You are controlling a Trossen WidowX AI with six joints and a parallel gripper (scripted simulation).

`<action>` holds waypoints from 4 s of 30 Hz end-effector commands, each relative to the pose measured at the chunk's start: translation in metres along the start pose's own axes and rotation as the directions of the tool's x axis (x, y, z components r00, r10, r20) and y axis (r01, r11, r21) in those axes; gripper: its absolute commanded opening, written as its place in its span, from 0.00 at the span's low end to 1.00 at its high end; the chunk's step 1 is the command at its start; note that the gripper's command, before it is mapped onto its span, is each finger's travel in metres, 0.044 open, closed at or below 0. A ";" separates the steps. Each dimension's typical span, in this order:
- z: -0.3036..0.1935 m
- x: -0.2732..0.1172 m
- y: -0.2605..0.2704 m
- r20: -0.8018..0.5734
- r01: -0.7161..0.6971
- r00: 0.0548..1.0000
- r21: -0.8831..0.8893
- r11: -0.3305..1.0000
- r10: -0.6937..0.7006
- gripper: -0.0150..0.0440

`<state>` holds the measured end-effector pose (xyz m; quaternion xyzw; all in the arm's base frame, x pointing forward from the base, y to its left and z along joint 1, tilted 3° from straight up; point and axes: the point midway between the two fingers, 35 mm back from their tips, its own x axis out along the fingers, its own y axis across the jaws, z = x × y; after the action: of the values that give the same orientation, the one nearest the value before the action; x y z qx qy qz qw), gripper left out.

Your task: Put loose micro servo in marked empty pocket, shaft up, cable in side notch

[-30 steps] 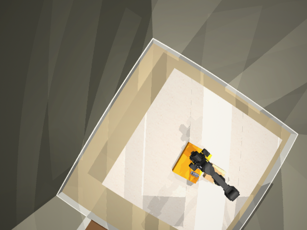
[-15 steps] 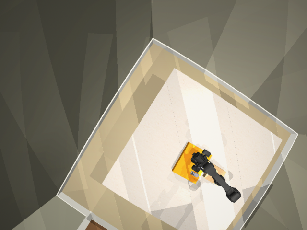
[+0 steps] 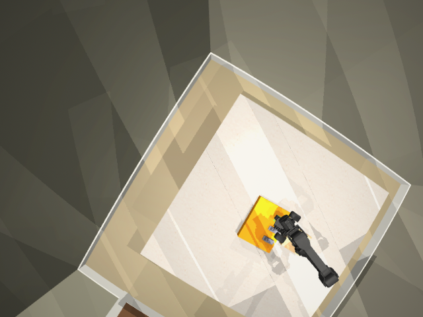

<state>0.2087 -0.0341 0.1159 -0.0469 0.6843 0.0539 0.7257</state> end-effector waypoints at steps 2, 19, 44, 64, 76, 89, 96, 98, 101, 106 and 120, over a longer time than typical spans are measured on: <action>-0.021 0.000 -0.001 0.000 -0.004 1.000 -0.001 1.000 0.004 0.25; -0.023 0.011 0.000 0.000 -0.004 1.000 -0.091 0.996 0.004 0.25; -0.023 0.020 0.001 0.000 -0.004 1.000 -0.195 0.981 0.004 0.25; -0.022 0.027 0.000 0.000 -0.004 1.000 -0.195 0.981 0.004 0.25; -0.023 0.038 0.000 0.000 -0.004 1.000 -0.195 0.981 0.004 0.25; -0.023 0.051 0.000 0.000 -0.004 1.000 -0.195 0.981 0.004 0.25; -0.023 0.058 0.000 0.000 -0.004 1.000 -0.195 0.981 0.004 0.25; -0.023 0.059 0.000 0.000 -0.004 1.000 -0.195 0.981 0.004 0.25; -0.023 0.062 0.000 0.000 -0.004 1.000 -0.195 0.981 0.004 0.25; -0.023 0.067 0.000 0.000 -0.004 1.000 -0.195 0.981 0.004 0.25; -0.024 0.067 -0.001 0.000 -0.004 1.000 -0.195 0.981 0.004 0.57</action>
<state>0.1895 -0.0372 0.0456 -0.1159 0.6762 0.1209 0.7174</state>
